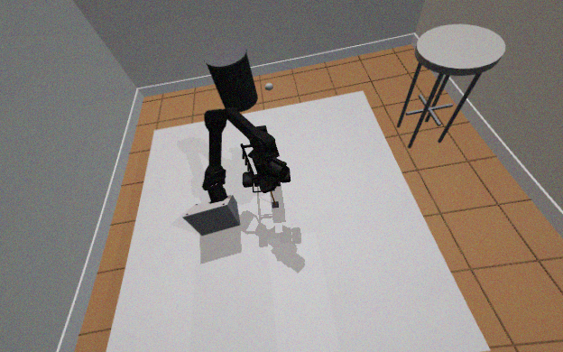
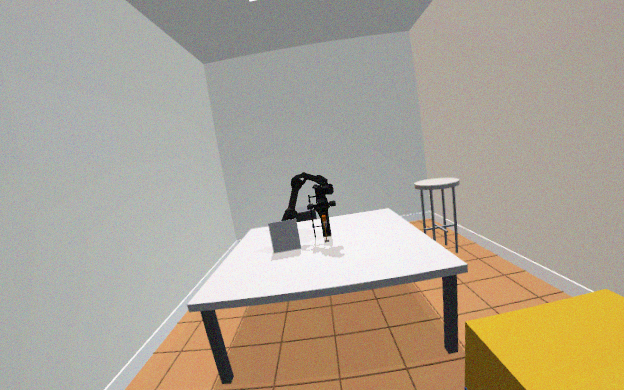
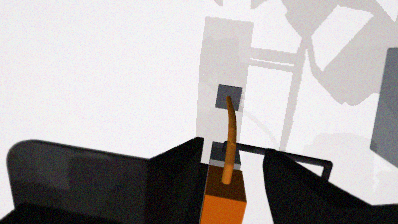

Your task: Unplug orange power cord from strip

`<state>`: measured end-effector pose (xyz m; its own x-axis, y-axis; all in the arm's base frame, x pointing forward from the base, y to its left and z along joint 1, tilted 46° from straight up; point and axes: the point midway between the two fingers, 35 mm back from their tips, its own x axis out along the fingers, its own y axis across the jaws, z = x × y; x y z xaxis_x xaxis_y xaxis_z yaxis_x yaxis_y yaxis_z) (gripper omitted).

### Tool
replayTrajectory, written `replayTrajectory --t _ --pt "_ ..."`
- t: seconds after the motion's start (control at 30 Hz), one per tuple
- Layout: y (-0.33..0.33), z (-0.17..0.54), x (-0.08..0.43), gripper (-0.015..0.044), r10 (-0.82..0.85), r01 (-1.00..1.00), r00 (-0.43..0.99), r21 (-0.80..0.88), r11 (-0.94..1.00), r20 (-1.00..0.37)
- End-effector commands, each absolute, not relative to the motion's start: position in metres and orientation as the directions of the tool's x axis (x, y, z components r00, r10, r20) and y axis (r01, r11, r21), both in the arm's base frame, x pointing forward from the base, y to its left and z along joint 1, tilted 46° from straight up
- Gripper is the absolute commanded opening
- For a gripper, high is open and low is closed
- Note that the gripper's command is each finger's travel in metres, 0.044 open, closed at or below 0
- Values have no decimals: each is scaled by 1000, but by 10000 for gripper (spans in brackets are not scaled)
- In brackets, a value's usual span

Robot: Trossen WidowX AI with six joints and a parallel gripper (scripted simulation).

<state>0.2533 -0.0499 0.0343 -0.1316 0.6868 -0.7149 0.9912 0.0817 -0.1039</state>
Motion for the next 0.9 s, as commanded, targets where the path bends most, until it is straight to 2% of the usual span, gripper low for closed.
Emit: replayTrajectory --t 0.0,0.87 --pt "-48 34 252 160 697 990 -137 -118 76 -704" --pt "-21 61 253 160 698 990 -138 -118 76 -702"
